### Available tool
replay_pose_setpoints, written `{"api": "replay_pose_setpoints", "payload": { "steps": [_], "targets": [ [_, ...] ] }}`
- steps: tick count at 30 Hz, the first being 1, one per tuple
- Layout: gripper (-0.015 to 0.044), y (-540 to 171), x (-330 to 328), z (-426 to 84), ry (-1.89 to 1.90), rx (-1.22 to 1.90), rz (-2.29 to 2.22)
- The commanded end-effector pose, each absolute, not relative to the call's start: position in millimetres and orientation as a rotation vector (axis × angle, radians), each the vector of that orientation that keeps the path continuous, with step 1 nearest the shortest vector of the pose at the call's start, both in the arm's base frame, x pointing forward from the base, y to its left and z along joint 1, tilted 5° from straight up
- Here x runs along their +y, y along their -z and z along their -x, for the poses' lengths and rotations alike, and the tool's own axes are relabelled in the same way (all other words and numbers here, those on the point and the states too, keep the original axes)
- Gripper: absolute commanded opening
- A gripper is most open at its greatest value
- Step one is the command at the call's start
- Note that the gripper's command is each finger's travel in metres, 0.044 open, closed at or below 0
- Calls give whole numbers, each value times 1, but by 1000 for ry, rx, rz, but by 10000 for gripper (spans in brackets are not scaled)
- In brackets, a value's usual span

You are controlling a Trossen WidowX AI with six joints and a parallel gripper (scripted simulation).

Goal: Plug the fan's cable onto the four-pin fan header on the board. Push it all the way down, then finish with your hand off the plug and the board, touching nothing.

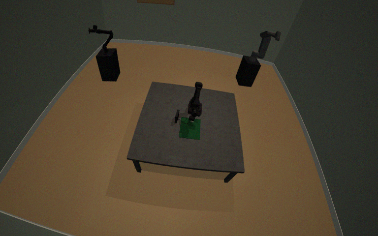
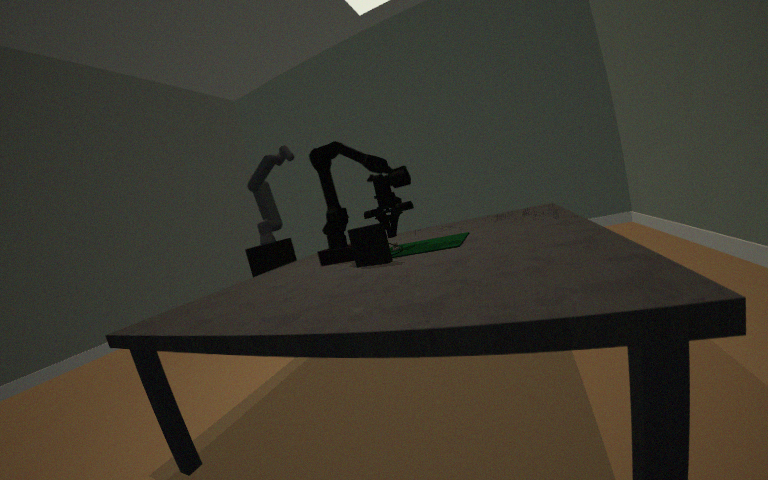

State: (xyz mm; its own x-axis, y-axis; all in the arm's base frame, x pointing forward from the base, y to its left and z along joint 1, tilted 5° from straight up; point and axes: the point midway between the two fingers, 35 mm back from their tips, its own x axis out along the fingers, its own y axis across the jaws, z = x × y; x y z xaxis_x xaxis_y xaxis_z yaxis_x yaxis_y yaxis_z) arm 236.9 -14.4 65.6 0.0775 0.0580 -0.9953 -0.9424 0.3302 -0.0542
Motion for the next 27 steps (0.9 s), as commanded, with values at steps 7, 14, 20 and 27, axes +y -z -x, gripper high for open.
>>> {"api": "replay_pose_setpoints", "payload": {
  "steps": [7, 14, 20, 27],
  "targets": [
    [0, -67, -11, -237, -974, 1227, 983],
    [0, -67, -9, -237, -976, 1226, 985],
    [0, -67, -8, -238, -971, 1228, 979],
    [0, -45, -6, -239, -967, 1230, 974]
  ]
}}
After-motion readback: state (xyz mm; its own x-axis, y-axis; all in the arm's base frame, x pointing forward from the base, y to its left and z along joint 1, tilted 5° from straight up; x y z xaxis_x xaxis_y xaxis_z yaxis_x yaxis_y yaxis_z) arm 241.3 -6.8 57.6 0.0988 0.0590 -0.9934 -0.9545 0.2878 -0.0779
